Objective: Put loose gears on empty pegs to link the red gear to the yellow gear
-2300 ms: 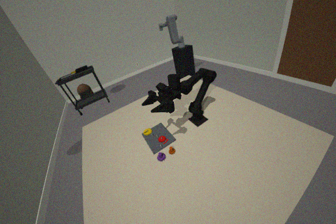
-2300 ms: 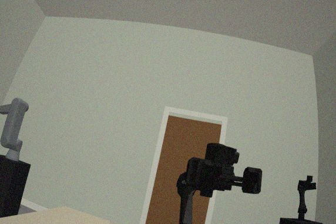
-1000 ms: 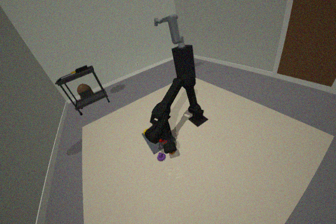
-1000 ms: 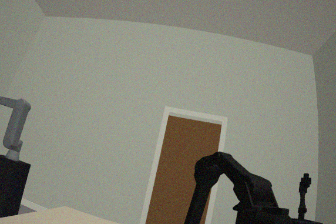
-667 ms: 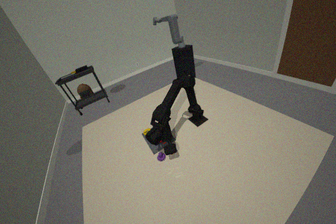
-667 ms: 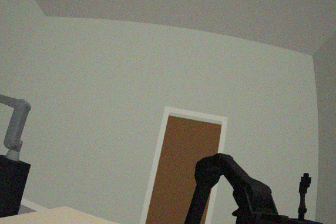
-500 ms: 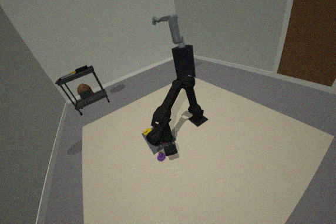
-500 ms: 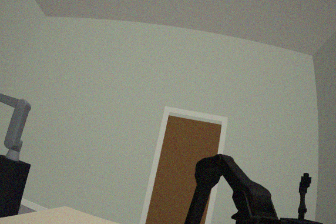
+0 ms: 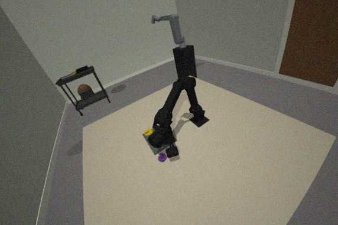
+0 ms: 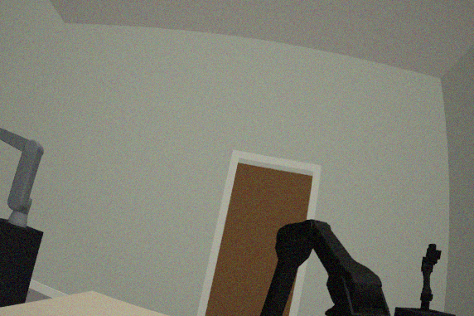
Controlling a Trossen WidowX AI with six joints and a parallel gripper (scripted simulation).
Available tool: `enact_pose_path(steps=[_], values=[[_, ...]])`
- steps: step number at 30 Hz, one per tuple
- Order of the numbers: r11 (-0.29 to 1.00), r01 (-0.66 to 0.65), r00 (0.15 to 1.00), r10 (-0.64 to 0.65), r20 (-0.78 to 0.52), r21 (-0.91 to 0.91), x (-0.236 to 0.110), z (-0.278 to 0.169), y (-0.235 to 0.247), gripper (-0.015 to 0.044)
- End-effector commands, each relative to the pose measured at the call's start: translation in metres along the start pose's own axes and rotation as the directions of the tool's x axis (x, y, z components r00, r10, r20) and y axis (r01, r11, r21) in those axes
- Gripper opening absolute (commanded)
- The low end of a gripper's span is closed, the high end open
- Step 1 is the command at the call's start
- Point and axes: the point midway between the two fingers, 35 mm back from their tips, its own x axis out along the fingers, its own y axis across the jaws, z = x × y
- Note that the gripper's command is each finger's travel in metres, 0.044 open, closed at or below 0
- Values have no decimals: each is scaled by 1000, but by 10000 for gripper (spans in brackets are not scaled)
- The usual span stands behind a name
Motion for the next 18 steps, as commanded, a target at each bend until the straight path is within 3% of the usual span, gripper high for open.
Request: enact_pose_path(steps=[1, 9, 18], values=[[1000, -3, 1000, 4, -4, 4, 1, -1, 1, 282], [1000, -3, 1000, 4, -4, 4, 1, -1, 1, 72], [1000, -4, 1000, 4, -4, 4, 0, -1, 1, 0]])
